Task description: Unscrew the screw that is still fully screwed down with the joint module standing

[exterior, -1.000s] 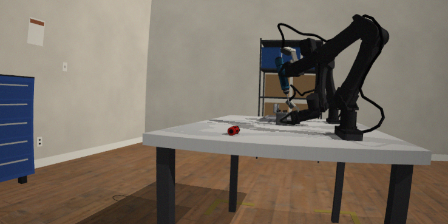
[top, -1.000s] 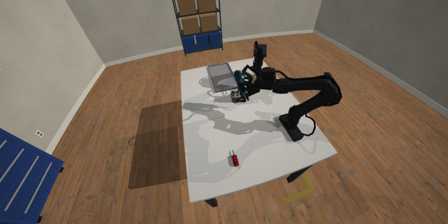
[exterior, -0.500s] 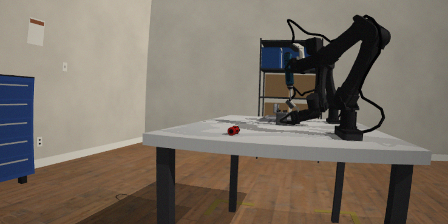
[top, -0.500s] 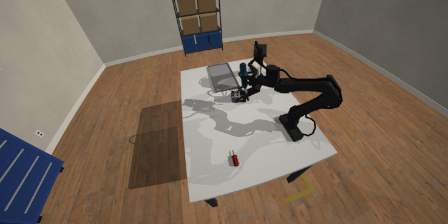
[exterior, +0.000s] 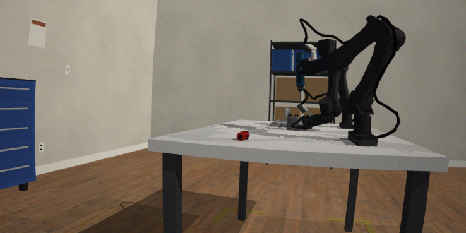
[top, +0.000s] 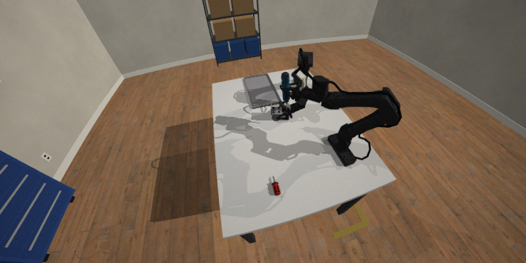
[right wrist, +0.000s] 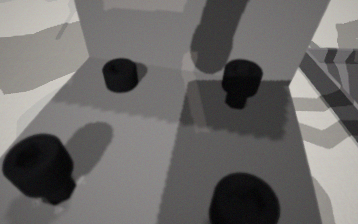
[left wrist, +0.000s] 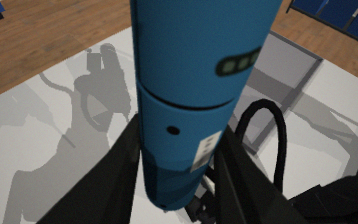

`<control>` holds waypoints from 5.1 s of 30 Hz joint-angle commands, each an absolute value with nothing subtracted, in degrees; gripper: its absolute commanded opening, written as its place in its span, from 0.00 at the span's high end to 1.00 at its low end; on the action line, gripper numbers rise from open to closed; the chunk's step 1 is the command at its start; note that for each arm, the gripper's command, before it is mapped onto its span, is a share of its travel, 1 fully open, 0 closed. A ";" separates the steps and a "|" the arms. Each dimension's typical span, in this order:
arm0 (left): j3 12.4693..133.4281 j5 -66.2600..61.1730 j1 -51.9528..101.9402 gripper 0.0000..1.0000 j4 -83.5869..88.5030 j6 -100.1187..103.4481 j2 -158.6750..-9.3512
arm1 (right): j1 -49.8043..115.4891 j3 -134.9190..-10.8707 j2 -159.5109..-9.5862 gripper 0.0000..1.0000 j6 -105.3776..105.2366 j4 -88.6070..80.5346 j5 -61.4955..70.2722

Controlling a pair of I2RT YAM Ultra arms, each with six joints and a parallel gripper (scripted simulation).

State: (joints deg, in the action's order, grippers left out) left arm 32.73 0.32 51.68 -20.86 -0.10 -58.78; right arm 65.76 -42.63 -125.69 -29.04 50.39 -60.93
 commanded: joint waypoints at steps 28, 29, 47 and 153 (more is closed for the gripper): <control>35.57 -0.18 50.93 0.58 -30.17 -0.39 -58.98 | 65.74 -42.76 -125.24 0.41 -29.10 50.45 -61.22; 35.58 -0.18 50.94 0.58 -30.28 -0.37 -58.98 | 65.74 -42.76 -125.24 0.41 -29.10 50.45 -61.22; 35.47 -0.19 51.14 0.58 -31.09 -0.10 -57.00 | 65.74 -42.76 -125.24 0.41 -29.10 50.45 -61.22; 46.90 -0.36 51.13 0.58 -39.17 0.14 -76.04 | 65.74 -42.76 -125.24 0.41 -29.10 50.45 -61.22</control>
